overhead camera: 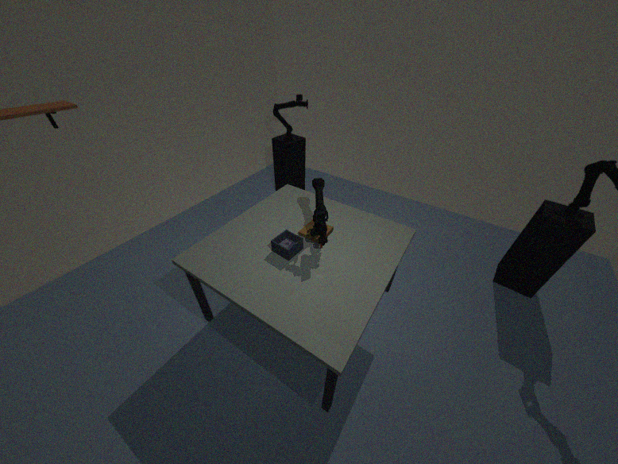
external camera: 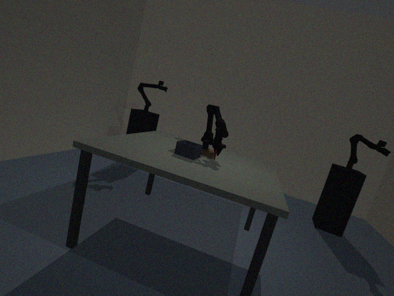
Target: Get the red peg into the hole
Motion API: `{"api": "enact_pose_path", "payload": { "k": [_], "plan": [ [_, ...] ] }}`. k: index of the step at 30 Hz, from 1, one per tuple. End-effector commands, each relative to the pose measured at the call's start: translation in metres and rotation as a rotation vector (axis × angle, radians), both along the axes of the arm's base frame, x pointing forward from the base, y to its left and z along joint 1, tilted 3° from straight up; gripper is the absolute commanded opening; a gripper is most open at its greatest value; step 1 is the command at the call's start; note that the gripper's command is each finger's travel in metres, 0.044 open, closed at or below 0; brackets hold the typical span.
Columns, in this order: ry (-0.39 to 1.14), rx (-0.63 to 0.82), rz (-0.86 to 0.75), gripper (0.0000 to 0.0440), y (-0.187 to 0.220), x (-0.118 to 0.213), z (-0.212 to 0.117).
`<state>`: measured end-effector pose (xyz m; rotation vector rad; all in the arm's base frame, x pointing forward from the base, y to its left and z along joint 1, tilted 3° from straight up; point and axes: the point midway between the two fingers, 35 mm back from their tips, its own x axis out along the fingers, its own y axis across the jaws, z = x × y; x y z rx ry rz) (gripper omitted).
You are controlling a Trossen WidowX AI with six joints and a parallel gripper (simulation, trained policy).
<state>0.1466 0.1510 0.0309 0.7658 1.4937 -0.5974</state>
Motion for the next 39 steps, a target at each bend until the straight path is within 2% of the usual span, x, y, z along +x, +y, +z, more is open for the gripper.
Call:
{"api": "enact_pose_path", "payload": {
  "k": [1,5,21,39],
  "plan": [
    [0.018,0.003,-0.010,0.0000,-0.003,0.002,-0.002],
    [0.025,0.006,-0.017,0.0001,-0.006,0.004,-0.002],
    [-0.140,-0.053,0.092,0.0007,-0.025,0.028,0.052],
    [-0.309,-0.111,0.055,0.0000,-0.061,0.084,0.122]
  ]
}}
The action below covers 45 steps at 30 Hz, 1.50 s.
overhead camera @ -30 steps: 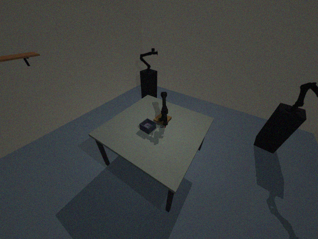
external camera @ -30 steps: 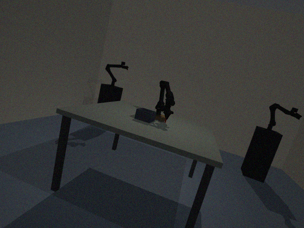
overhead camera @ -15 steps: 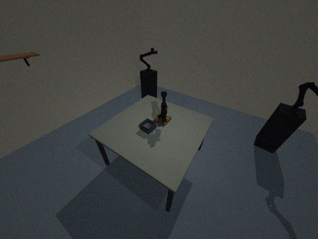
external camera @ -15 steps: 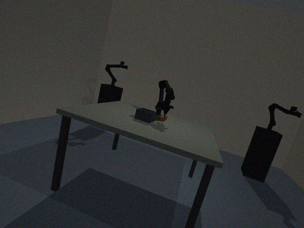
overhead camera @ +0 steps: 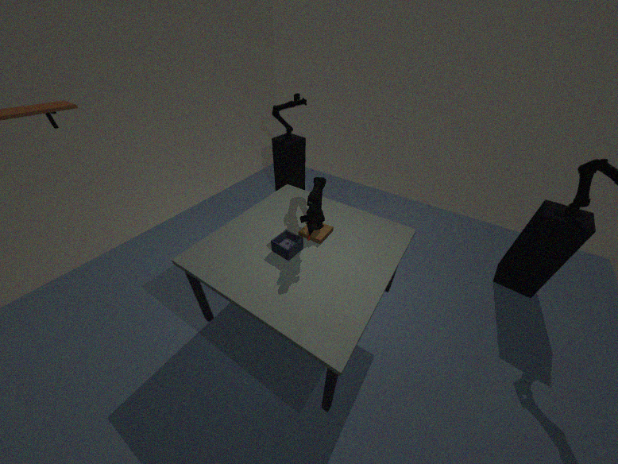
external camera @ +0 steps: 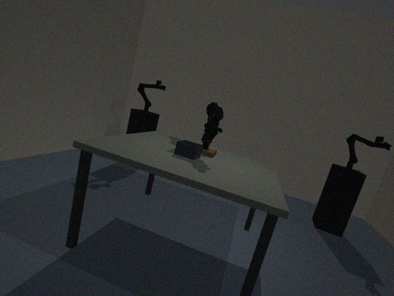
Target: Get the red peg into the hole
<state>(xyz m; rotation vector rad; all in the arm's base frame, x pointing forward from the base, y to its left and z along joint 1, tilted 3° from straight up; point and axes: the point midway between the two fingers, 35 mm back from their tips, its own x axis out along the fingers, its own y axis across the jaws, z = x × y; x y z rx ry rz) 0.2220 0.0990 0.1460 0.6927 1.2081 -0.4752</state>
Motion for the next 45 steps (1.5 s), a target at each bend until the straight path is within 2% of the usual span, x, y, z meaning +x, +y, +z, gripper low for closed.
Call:
{"api": "enact_pose_path", "payload": {
  "k": [1,21,36,45],
  "plan": [
    [-0.019,-0.016,-0.026,0.0000,-0.013,0.012,0.008],
    [-0.029,-0.047,-0.197,0.0000,-0.078,0.057,0.011],
    [0.009,-0.028,-0.267,0.0014,-0.109,0.082,-0.006],
    [0.064,-0.015,-0.276,0.0017,-0.116,0.092,-0.028]
  ]
}}
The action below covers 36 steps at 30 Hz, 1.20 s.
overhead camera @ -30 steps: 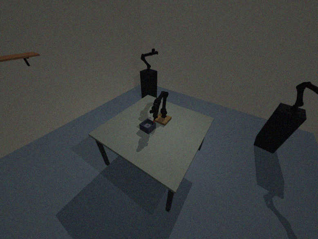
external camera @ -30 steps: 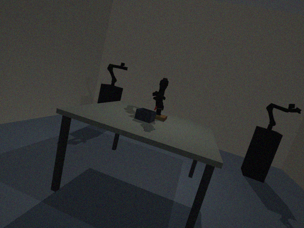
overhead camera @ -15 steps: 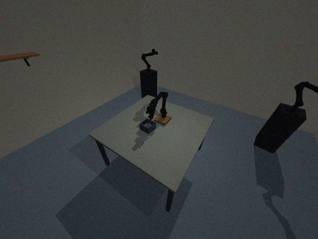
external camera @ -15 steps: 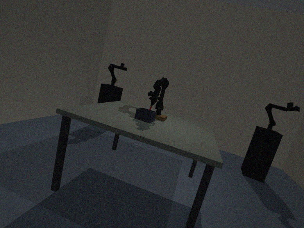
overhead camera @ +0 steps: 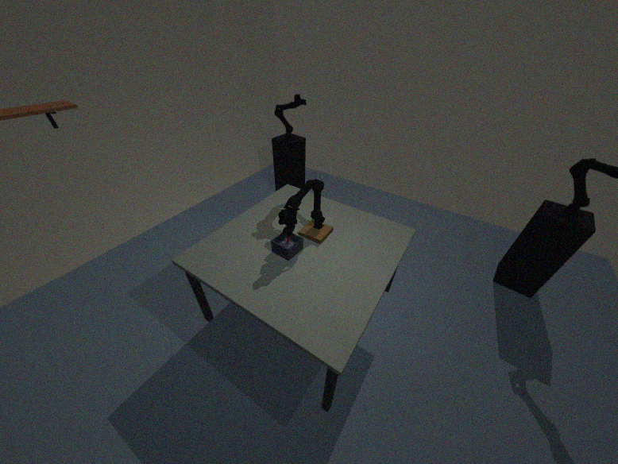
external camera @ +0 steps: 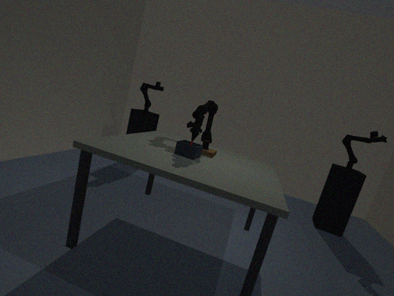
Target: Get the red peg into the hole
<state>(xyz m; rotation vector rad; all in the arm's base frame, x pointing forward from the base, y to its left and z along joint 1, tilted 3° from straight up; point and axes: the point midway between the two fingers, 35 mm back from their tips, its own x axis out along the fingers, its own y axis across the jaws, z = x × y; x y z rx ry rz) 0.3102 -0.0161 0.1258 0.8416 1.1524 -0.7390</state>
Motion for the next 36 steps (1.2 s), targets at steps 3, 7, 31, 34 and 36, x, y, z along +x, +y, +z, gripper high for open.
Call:
{"api": "enact_pose_path", "payload": {
  "k": [3,7,31,34,36],
  "plan": [
    [0.041,0.008,0.009,0.0032,-0.003,0.007,-0.017],
    [0.071,0.003,0.023,0.0124,-0.006,0.011,-0.030],
    [0.102,-0.018,0.072,0.0155,-0.027,0.052,-0.030],
    [0.108,-0.017,0.073,0.0149,-0.032,0.056,-0.030],
    [0.113,-0.015,0.073,0.0145,-0.035,0.059,-0.030]
  ]
}}
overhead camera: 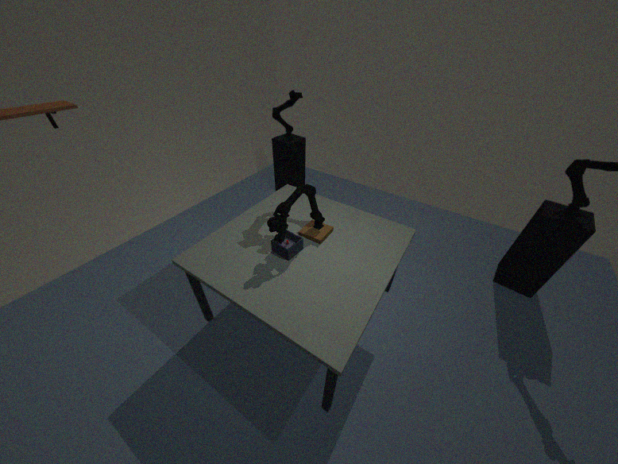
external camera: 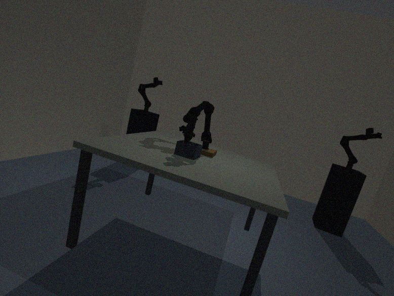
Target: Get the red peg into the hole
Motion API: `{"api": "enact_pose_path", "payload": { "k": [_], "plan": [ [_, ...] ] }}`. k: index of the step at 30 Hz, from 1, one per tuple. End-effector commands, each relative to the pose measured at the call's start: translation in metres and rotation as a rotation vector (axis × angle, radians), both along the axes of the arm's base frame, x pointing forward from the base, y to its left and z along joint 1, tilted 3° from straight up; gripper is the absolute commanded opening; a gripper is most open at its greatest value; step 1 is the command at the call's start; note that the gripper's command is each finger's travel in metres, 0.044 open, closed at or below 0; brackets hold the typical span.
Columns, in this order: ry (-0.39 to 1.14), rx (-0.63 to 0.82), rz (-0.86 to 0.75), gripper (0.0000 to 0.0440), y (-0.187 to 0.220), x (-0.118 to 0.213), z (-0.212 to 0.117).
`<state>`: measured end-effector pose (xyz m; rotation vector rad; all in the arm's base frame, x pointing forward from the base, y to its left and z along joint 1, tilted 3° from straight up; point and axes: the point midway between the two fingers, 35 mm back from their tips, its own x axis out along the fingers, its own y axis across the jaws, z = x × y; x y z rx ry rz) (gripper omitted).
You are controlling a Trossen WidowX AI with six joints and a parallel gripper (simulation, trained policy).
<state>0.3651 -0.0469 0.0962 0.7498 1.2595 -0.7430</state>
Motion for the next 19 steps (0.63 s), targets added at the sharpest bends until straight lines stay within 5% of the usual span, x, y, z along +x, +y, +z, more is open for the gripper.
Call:
{"api": "enact_pose_path", "payload": {
  "k": [1,19],
  "plan": [
    [0.011,0.006,0.004,0.0143,-0.005,0.005,-0.001],
    [0.057,0.007,-0.023,0.0121,-0.046,0.018,-0.004]
  ]
}}
